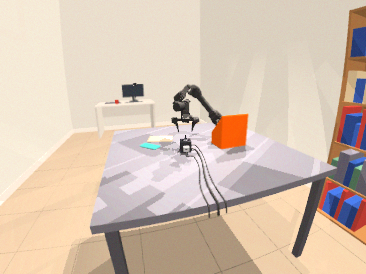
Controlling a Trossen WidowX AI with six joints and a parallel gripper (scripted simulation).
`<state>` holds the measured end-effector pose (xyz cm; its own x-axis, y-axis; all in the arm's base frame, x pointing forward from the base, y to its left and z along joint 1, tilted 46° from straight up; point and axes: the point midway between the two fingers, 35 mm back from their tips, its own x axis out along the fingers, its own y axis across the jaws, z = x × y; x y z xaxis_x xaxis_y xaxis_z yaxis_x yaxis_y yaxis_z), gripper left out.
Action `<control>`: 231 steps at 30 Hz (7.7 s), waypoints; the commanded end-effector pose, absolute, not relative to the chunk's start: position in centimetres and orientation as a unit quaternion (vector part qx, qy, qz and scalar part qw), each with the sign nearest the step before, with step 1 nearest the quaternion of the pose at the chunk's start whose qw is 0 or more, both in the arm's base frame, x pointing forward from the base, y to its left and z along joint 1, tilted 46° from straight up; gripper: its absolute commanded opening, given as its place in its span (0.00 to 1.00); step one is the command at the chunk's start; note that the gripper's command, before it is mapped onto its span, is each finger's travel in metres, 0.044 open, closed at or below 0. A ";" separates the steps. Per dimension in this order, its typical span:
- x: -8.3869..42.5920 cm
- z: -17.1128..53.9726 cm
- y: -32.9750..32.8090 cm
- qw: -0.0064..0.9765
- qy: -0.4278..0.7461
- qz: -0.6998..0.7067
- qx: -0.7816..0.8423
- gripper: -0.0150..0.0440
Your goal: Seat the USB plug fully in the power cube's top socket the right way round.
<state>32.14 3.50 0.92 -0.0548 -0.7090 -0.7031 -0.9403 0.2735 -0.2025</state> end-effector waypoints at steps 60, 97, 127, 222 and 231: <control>32.1 -1.0 1.7 0.366 0.708 0.160 -0.582 0.25; 32.2 0.5 3.2 0.366 0.709 0.160 -0.582 0.25; 32.1 0.9 3.6 0.445 0.725 0.053 -0.522 0.25; 32.1 0.9 3.6 0.638 0.284 -0.670 0.253 0.25; 32.1 0.9 3.6 0.604 0.203 -0.699 0.326 0.25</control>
<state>32.09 3.62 0.92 -0.0578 -0.7105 -0.7013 0.9885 -0.1391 0.0594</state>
